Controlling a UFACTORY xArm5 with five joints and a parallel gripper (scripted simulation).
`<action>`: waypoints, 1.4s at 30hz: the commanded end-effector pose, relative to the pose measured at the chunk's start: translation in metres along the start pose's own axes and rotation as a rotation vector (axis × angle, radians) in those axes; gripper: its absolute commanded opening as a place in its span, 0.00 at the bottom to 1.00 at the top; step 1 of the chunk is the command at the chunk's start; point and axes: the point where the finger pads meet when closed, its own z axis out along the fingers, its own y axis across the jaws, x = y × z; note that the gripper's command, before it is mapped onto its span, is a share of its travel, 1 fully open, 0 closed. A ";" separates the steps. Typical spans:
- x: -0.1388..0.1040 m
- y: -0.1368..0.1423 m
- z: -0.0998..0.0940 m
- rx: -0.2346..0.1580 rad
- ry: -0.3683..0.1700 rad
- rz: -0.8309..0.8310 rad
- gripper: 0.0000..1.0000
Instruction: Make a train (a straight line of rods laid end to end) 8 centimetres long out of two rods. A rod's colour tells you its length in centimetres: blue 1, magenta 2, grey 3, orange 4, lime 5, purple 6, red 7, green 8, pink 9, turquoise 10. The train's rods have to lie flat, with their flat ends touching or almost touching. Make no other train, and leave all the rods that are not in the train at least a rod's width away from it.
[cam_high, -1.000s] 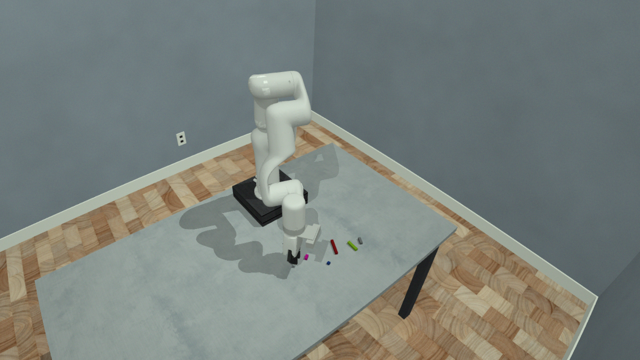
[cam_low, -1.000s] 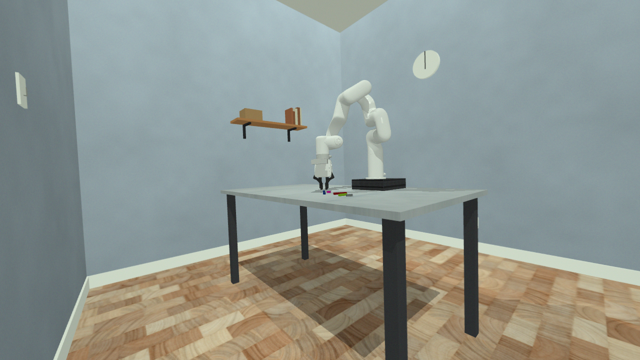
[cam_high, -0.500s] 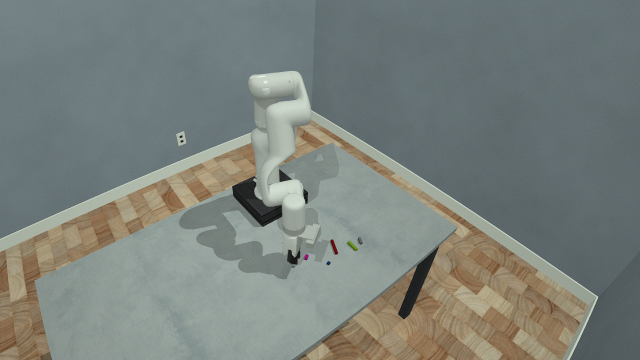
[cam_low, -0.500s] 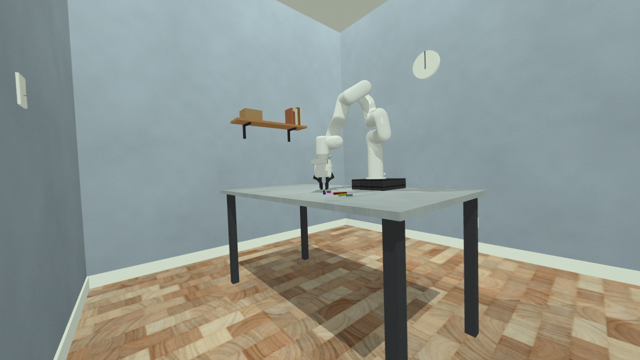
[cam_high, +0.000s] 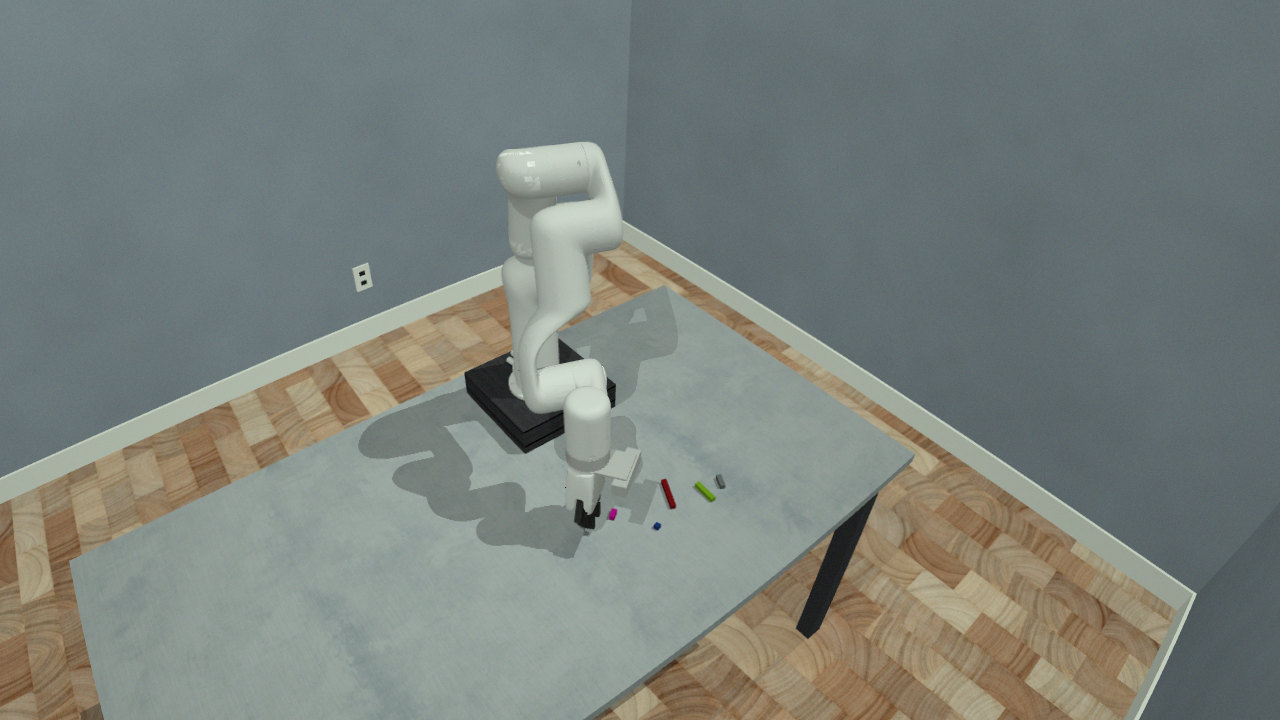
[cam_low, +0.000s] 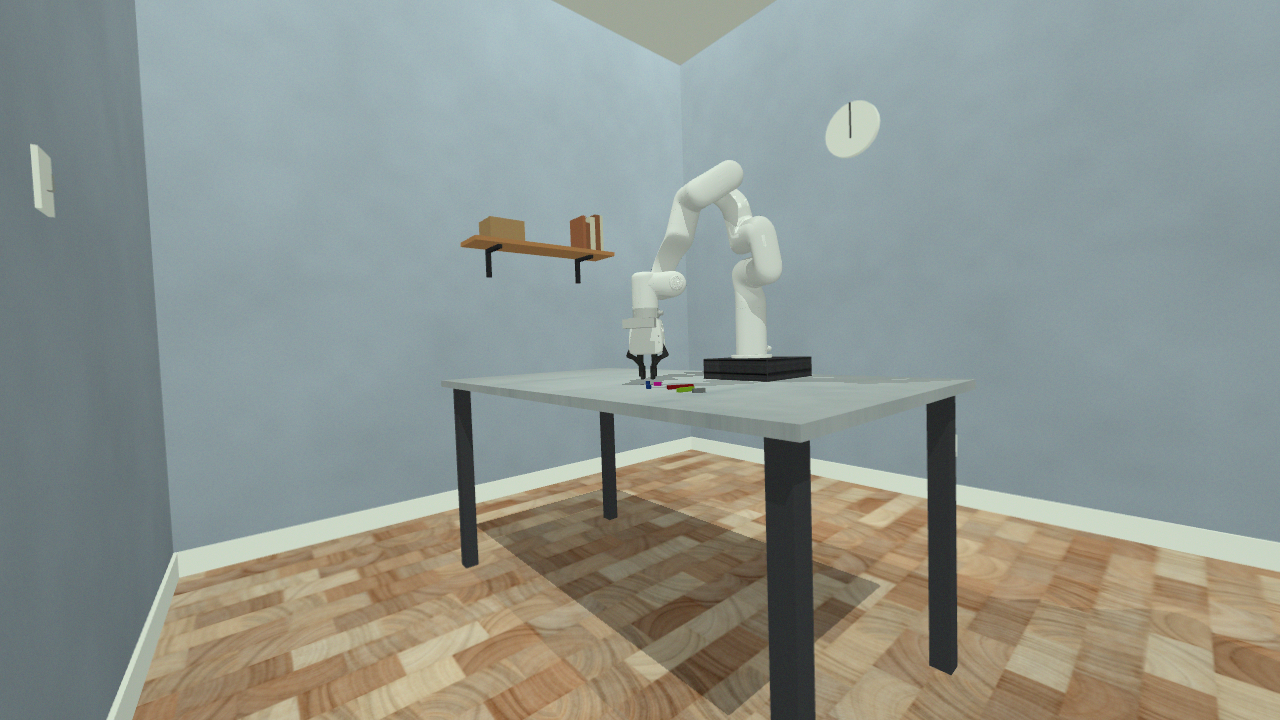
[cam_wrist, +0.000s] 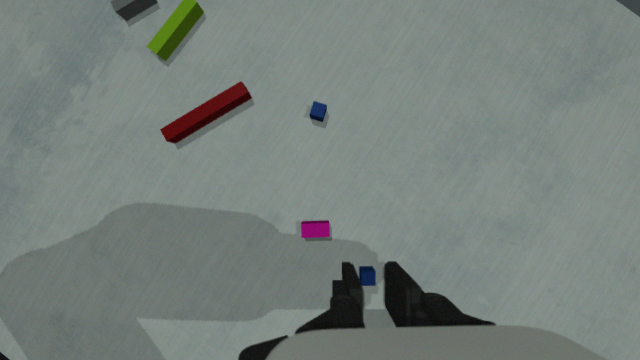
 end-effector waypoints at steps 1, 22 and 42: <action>0.001 0.001 -0.001 -0.002 0.002 0.000 0.24; 0.001 0.001 -0.001 -0.002 0.002 0.000 0.24; 0.001 0.001 0.004 -0.002 0.002 0.000 0.24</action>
